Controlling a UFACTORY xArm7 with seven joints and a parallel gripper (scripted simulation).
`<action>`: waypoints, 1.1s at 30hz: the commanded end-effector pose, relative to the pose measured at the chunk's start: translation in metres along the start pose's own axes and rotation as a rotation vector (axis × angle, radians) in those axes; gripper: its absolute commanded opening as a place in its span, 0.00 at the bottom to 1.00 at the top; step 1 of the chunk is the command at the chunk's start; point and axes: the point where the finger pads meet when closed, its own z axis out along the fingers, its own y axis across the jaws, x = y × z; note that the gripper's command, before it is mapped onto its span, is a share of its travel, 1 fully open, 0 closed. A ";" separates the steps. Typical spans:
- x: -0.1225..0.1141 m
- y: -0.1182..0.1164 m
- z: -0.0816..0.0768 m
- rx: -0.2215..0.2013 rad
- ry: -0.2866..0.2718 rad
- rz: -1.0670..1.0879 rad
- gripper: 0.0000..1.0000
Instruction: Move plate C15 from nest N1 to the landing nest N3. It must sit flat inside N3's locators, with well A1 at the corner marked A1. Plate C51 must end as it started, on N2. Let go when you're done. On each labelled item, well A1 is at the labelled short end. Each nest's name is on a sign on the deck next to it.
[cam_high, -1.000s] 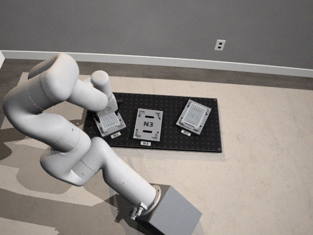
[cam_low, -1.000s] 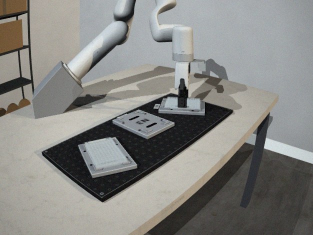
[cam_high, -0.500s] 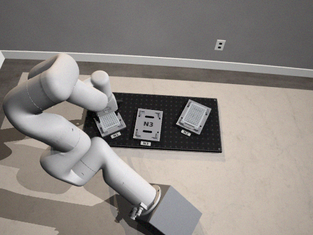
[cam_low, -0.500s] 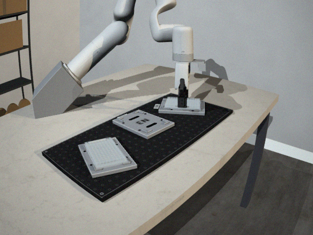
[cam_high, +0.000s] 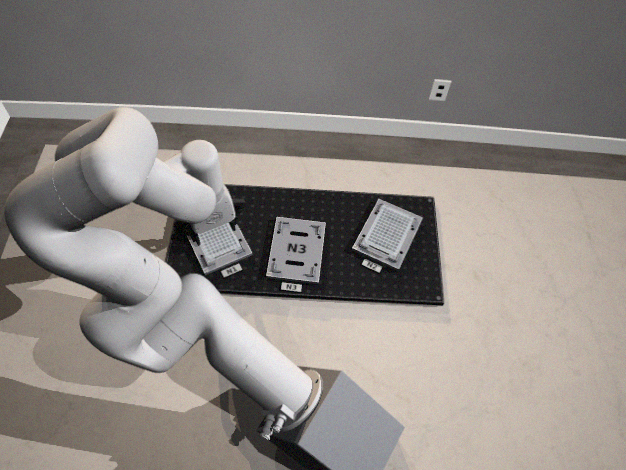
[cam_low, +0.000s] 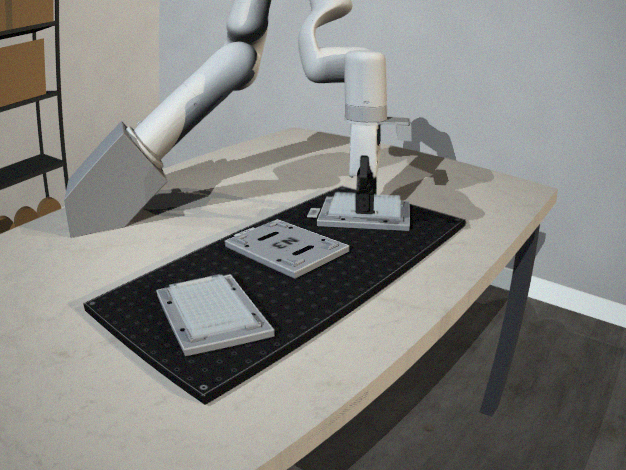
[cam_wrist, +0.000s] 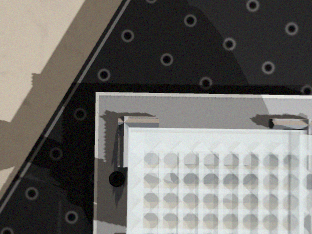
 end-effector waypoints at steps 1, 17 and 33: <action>0.001 0.001 -0.003 -0.001 0.004 0.000 0.00; 0.001 0.001 -0.012 -0.001 0.004 0.000 0.00; 0.001 0.001 -0.018 -0.001 0.004 0.000 0.00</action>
